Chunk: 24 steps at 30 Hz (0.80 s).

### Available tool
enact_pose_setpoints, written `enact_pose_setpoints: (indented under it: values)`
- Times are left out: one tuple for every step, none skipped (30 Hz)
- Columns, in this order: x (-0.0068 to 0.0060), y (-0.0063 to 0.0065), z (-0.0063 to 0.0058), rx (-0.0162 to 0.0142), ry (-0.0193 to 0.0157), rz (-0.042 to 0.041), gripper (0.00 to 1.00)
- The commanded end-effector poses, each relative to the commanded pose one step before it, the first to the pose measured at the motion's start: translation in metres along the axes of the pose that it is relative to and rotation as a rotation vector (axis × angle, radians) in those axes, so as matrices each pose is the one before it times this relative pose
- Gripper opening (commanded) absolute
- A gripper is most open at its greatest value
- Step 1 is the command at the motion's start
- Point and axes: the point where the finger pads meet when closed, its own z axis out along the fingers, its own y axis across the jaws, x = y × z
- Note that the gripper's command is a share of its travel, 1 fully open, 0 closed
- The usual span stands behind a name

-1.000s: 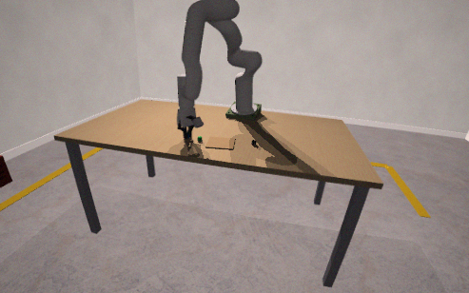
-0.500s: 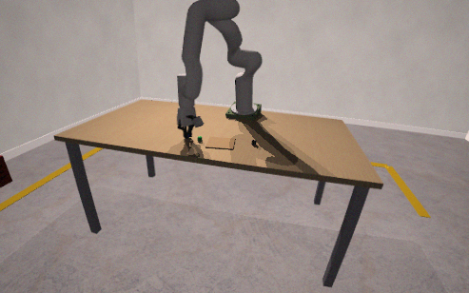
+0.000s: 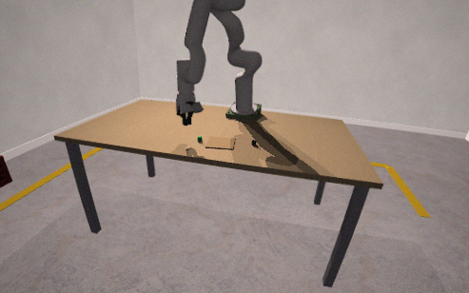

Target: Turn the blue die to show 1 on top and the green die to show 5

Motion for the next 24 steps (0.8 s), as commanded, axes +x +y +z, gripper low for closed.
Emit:
enact_pose_setpoints:
  values:
    - [0.00069,0.00003,-0.02259,0.00158,-0.00357,0.00043,0.15]
    - [0.00000,0.00000,-0.00130,0.00000,-0.00001,0.00000,0.15]
    - [0.00000,0.00000,-0.00052,0.00000,-0.00001,0.00000,0.15]
    - [0.00000,0.00000,-0.00008,0.00000,0.00000,0.00000,0.15]
    - [0.00000,0.00000,0.00000,0.00000,0.00000,0.00000,0.15]
    - [0.00000,0.00000,0.00000,0.00000,0.00000,0.00000,0.15]
    - [0.00000,0.00000,0.00000,0.00000,0.00000,0.00000,0.15]
    - [0.00000,0.00000,0.00000,0.00000,0.00000,0.00000,0.15]
    - [0.00000,0.00000,0.00000,0.00000,0.00000,0.00000,0.15]
    - [0.00000,0.00000,0.00000,0.00000,0.00000,0.00000,0.15]
    - [0.00000,0.00000,0.00000,0.00000,0.00000,0.00000,0.15]
    - [0.00000,0.00000,0.00000,0.00000,0.00000,0.00000,0.15]
    - [0.00008,-0.00001,0.00011,0.00000,-0.00001,-0.00132,0.15]
    - [0.00043,-0.00008,0.00062,0.00001,-0.00006,-0.00744,0.15]
    - [0.00089,-0.00017,0.00127,0.00002,-0.00012,-0.01531,0.15]
    - [0.00125,-0.00022,0.00178,0.00004,-0.00017,-0.02143,0.15]
    - [0.00139,-0.00023,0.00197,0.00004,-0.00019,-0.02371,0.15]
    - [0.00126,-0.00018,0.00178,0.00004,-0.00017,-0.02144,0.15]
    - [0.00090,-0.00012,0.00127,0.00003,-0.00012,-0.01532,0.15]
    - [0.00044,-0.00005,0.00062,0.00001,-0.00006,-0.00745,0.15]
    - [0.00008,-0.00001,0.00011,0.00000,-0.00001,-0.00132,0.15]
    - [0.00000,0.00000,0.00000,0.00000,0.00000,0.00000,0.15]
    - [0.00000,0.00000,0.00000,0.00000,0.00000,0.00000,0.15]
    - [0.00000,-0.00001,0.00000,0.00003,0.00009,0.00000,0.15]
